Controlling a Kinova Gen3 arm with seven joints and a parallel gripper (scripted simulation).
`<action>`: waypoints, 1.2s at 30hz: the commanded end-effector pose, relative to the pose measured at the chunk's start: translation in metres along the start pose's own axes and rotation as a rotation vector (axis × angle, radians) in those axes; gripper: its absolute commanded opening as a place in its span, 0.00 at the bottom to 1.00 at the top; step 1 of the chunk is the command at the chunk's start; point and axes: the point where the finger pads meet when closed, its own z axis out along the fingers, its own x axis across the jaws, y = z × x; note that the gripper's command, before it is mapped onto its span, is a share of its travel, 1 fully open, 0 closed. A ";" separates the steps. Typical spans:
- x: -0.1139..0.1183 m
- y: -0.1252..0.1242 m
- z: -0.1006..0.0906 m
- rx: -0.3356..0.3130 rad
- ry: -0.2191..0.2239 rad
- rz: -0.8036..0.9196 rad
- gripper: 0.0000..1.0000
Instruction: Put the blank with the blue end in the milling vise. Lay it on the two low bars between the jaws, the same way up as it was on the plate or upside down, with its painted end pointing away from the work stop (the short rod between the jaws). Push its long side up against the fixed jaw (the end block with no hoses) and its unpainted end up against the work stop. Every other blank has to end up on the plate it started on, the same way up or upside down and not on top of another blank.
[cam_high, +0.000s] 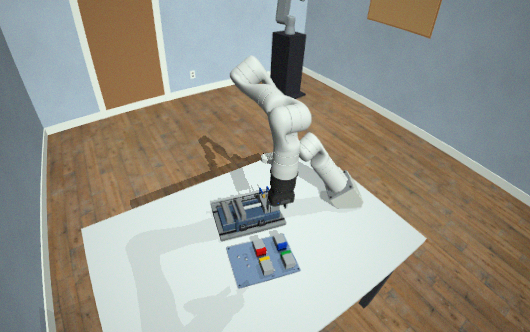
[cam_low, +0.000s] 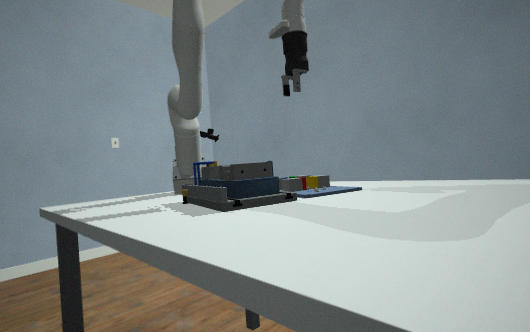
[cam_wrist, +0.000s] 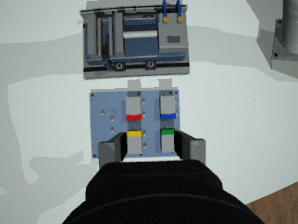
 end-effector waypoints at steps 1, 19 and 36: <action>0.001 0.000 0.000 -0.001 0.000 -0.001 1.00; 0.003 0.001 0.000 -0.001 0.000 -0.001 1.00; 0.004 0.001 0.000 -0.001 0.000 -0.001 1.00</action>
